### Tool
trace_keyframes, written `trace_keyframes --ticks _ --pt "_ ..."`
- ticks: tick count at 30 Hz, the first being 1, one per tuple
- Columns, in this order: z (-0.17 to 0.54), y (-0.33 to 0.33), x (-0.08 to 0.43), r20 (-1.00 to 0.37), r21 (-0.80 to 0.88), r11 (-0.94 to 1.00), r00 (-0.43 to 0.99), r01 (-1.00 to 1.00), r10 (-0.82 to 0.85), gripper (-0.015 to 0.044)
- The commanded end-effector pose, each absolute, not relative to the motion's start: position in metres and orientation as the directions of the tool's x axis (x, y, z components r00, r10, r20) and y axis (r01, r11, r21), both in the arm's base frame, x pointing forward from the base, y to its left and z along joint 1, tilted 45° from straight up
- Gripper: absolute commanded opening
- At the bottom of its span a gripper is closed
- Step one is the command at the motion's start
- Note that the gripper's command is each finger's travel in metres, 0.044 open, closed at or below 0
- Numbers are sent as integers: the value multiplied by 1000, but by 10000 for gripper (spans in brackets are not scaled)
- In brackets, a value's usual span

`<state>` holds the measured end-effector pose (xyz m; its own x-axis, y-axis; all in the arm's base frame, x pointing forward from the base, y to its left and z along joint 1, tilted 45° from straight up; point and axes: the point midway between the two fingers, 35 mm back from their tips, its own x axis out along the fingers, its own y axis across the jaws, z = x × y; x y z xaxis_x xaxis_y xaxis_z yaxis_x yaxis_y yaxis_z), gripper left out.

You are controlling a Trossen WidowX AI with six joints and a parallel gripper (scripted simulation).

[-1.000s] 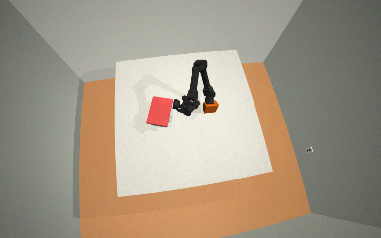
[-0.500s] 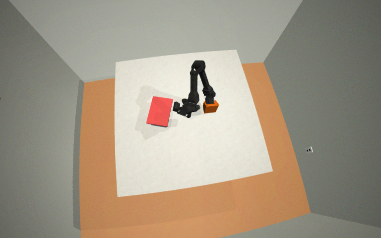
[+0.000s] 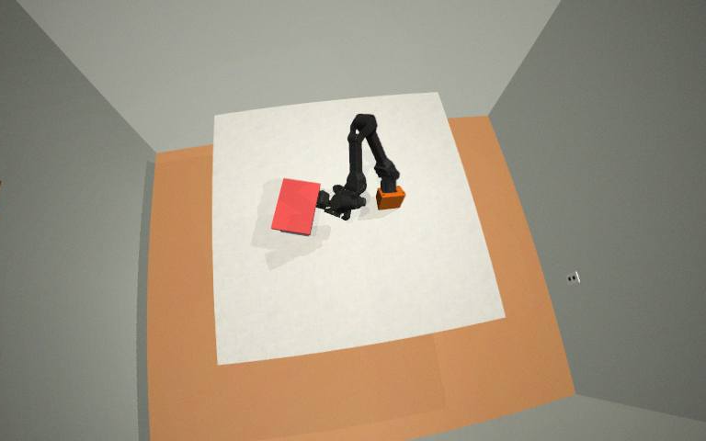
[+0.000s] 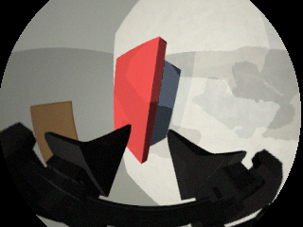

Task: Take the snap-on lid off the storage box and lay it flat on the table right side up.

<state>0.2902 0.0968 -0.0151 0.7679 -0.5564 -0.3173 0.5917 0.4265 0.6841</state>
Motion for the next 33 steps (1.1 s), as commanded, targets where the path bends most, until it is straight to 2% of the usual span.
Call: trace_keyframes --ticks 1,30,32,33 --pt "-18 94 294 -324 678 428 766 597 -555 235" --pt "-24 66 327 -299 683 445 777 580 -553 235" --pt "-24 66 327 -299 683 445 777 580 -553 182" --pt "-24 66 327 -299 683 445 777 580 -553 176"
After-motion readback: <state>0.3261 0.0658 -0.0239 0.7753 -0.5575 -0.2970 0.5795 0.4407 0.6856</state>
